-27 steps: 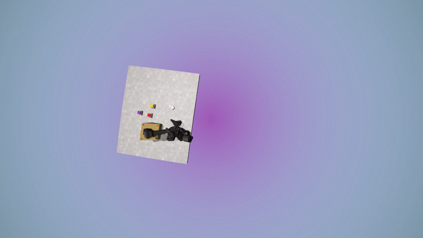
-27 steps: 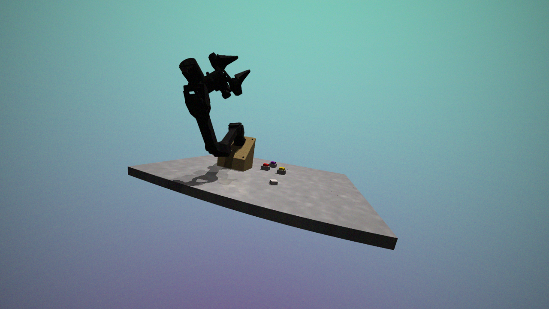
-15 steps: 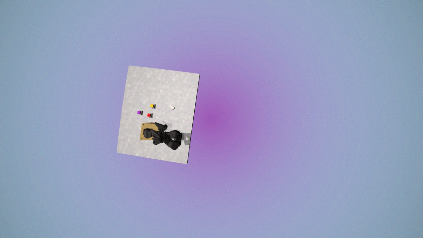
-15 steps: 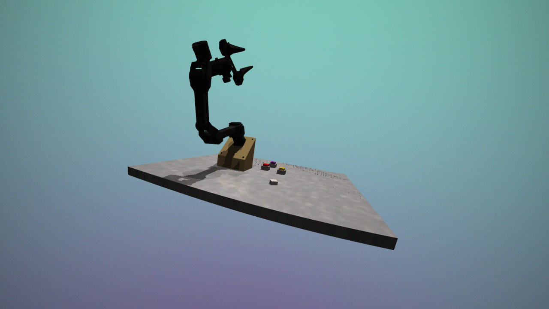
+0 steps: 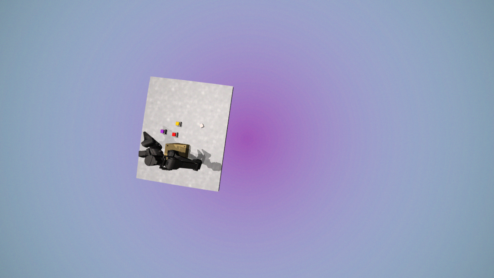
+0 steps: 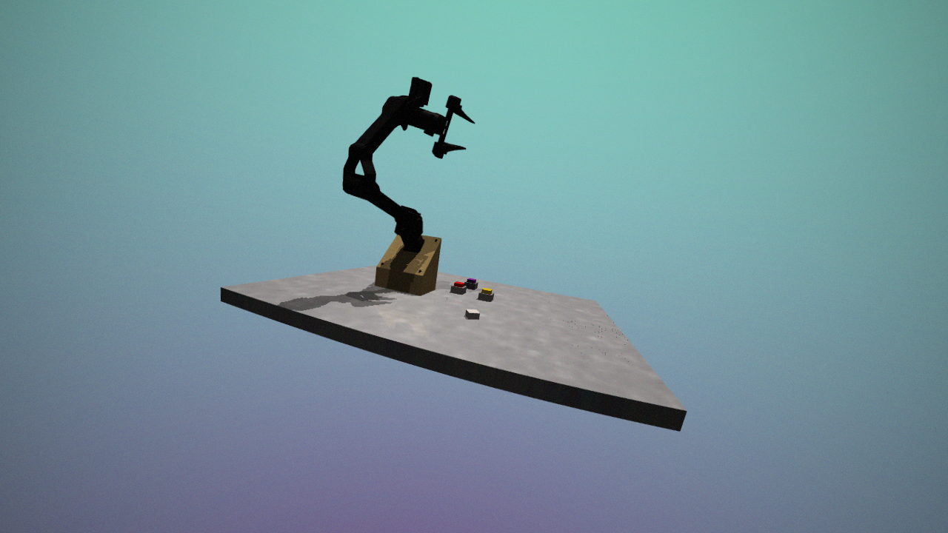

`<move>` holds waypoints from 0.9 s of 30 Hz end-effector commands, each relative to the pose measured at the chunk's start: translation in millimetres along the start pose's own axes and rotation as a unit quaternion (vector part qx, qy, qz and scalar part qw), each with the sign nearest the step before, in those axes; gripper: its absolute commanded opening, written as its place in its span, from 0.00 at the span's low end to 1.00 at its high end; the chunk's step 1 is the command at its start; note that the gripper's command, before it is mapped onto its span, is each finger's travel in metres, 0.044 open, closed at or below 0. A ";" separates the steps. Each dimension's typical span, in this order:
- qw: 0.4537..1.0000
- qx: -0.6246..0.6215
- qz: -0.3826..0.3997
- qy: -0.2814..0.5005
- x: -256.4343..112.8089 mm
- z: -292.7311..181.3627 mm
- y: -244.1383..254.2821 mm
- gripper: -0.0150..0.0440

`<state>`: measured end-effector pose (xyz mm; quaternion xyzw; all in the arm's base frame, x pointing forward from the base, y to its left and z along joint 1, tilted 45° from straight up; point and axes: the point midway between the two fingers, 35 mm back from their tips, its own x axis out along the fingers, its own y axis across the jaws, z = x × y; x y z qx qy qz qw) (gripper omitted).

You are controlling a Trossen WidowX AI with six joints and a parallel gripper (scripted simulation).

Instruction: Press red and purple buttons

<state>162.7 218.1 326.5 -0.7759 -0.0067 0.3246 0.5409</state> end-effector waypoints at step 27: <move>0.467 0.582 0.155 0.647 141.5 -74.2 374.1 0.93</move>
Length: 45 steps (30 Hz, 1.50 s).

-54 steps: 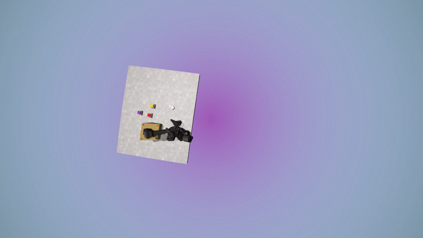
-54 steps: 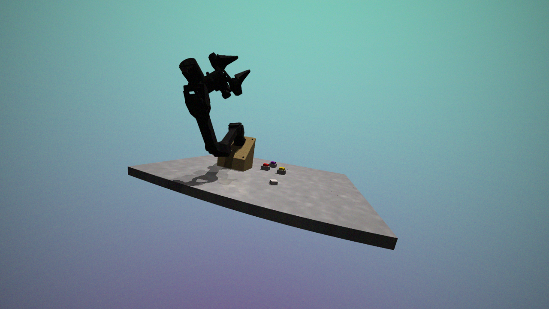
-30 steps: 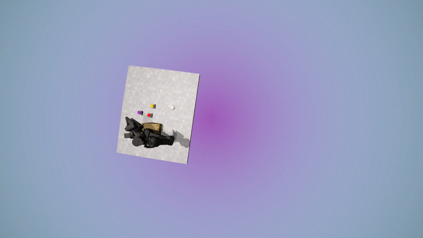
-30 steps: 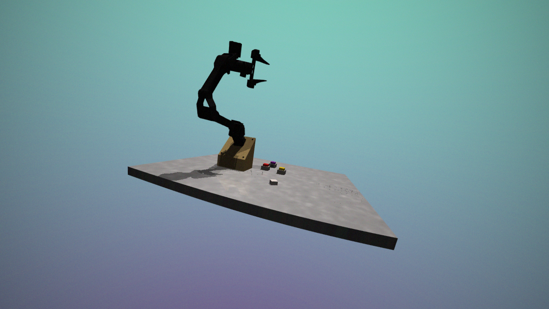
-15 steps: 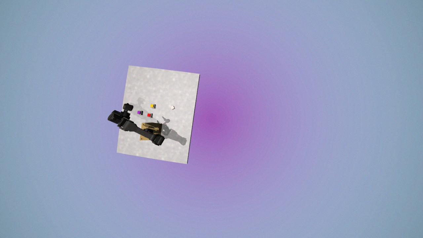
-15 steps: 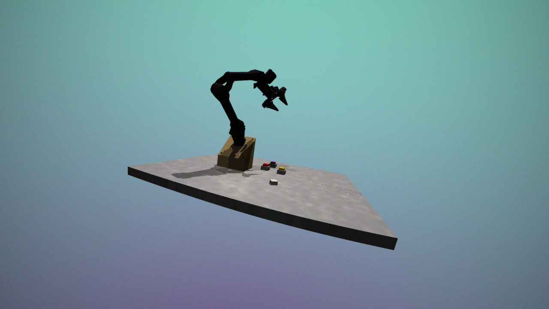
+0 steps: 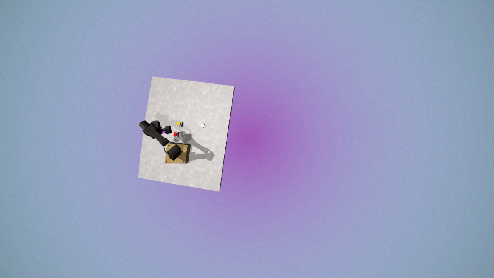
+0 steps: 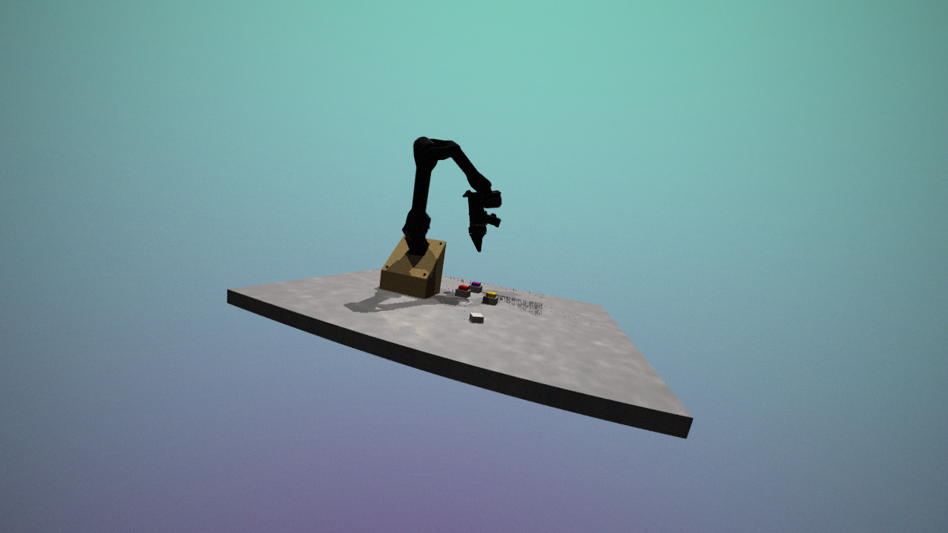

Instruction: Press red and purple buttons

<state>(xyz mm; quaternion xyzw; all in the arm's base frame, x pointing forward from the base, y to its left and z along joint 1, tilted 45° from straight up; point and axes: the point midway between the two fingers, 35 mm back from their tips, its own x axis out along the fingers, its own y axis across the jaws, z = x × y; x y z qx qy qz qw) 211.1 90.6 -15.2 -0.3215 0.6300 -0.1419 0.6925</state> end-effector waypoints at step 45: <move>0.985 0.127 -0.053 0.103 132.0 -61.6 -14.3 0.29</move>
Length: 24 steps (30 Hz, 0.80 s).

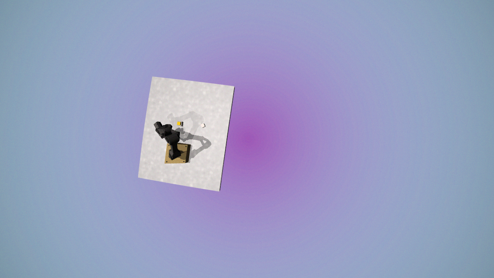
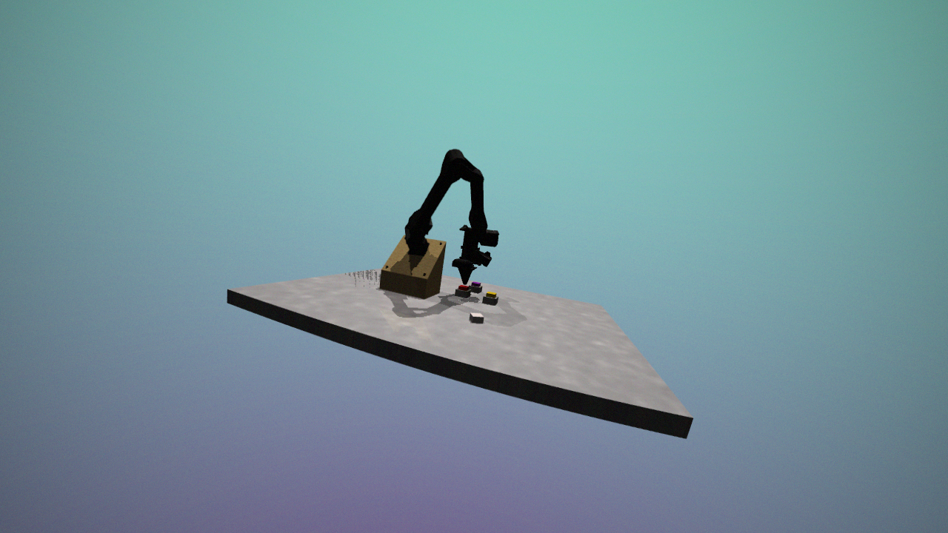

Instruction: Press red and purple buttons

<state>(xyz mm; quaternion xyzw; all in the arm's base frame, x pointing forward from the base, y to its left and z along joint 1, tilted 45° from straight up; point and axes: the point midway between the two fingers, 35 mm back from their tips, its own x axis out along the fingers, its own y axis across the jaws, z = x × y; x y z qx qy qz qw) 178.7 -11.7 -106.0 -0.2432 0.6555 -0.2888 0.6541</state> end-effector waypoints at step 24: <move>1.000 -0.004 -0.005 0.002 15.7 -2.6 -1.5 0.29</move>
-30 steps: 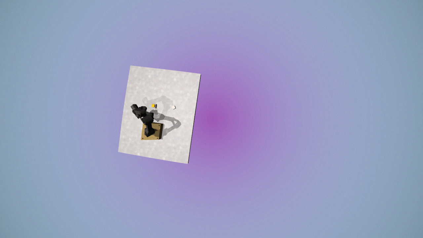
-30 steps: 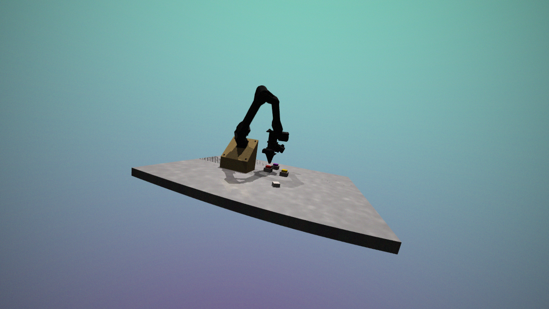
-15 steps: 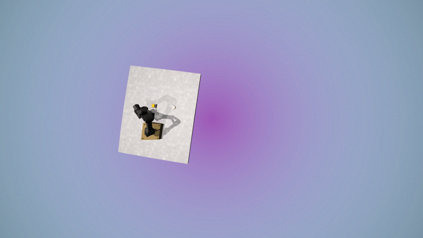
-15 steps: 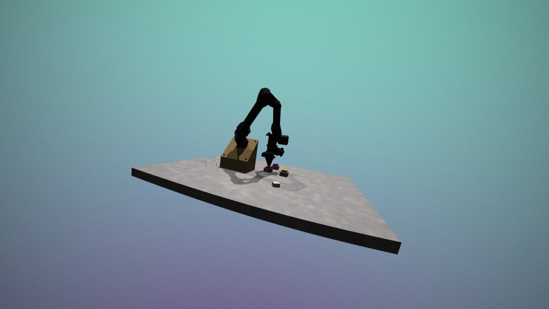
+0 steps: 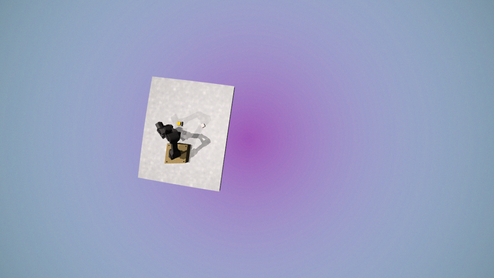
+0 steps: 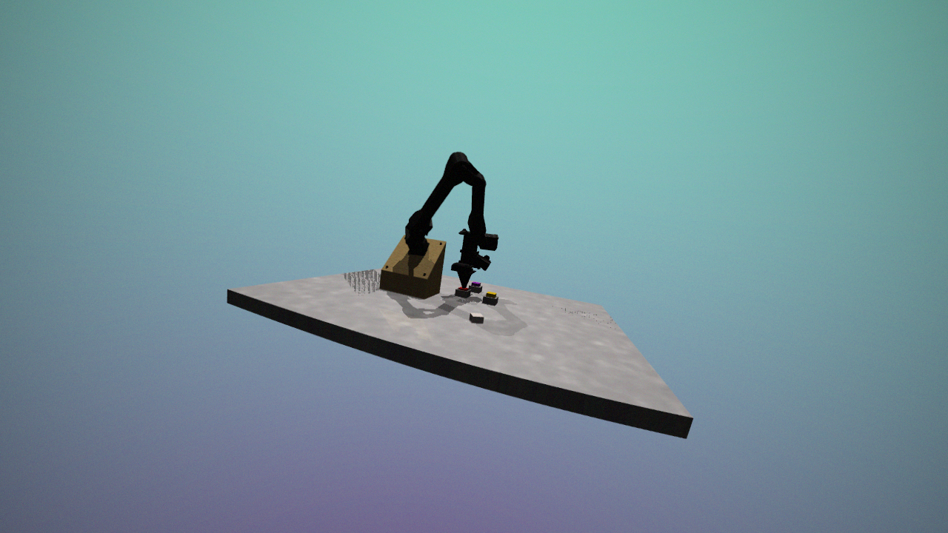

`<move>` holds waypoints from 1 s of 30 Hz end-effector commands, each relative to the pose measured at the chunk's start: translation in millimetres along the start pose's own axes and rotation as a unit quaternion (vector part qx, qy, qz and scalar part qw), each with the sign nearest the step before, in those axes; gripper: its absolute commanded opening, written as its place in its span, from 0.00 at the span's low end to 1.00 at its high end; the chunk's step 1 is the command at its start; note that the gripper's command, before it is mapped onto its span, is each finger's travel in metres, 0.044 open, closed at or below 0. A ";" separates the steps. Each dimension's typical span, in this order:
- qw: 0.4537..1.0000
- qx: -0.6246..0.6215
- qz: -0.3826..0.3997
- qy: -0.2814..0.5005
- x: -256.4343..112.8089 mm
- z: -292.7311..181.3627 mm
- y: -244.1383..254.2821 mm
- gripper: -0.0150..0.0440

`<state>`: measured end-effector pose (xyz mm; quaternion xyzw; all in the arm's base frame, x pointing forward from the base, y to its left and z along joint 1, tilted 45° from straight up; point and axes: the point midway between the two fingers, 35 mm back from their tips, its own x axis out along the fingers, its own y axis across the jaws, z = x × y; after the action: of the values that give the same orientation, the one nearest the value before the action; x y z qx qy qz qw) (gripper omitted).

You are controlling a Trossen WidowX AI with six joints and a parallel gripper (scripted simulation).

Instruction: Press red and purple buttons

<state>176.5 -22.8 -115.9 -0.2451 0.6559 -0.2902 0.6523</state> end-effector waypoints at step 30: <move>1.000 -0.002 0.005 0.000 -98.0 13.8 126.8 0.29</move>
<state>203.8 124.0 -116.0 -0.2391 0.6552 -0.2810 0.6592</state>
